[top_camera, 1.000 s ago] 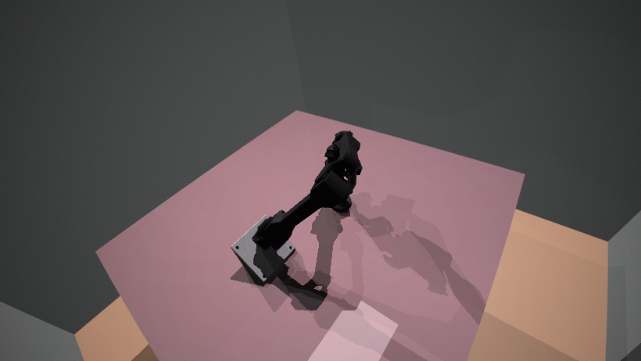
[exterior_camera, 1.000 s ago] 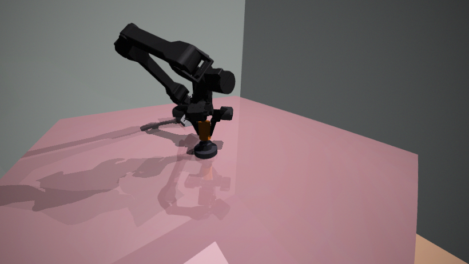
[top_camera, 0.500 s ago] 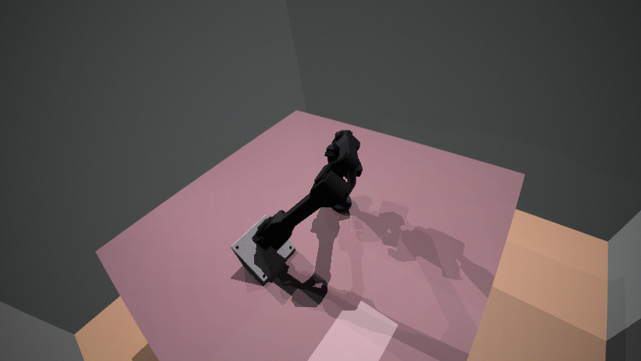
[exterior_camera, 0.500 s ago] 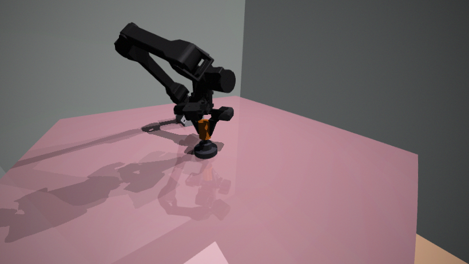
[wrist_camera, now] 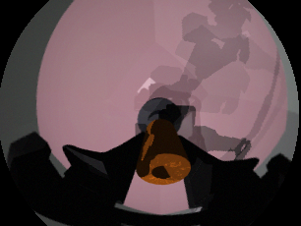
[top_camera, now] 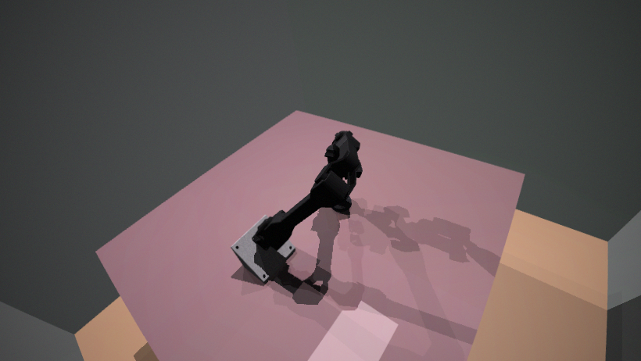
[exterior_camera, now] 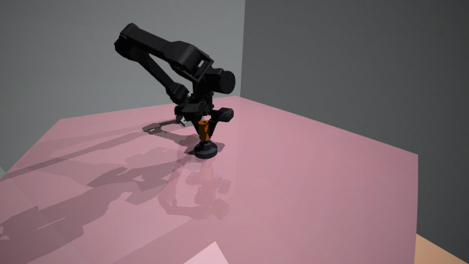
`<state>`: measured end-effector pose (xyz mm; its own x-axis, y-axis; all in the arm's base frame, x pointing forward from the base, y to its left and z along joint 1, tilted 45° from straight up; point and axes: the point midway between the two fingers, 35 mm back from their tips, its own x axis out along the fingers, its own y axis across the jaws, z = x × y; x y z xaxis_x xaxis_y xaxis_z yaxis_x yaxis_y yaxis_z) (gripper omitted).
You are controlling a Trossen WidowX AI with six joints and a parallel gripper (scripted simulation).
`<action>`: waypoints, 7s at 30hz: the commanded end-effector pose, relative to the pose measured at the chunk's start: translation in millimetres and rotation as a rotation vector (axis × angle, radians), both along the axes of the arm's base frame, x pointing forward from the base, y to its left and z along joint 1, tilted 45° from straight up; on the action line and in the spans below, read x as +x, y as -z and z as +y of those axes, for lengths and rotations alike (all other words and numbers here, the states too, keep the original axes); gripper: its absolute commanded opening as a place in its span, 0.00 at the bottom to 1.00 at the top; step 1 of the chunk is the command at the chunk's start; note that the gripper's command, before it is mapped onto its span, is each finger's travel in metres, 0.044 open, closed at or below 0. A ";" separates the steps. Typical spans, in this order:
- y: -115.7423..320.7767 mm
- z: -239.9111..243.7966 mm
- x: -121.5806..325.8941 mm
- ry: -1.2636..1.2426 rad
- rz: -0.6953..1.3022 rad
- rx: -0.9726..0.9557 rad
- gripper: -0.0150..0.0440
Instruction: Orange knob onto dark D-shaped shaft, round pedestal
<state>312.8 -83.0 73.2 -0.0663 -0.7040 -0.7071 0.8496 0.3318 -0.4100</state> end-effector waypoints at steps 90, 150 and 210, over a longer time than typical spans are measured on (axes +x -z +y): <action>-2.2 2.1 1.4 0.448 -0.447 -0.041 0.25; -3.8 4.1 2.4 0.448 -0.447 -0.041 0.25; 10.8 -12.1 -1.1 0.496 -0.489 -0.042 1.00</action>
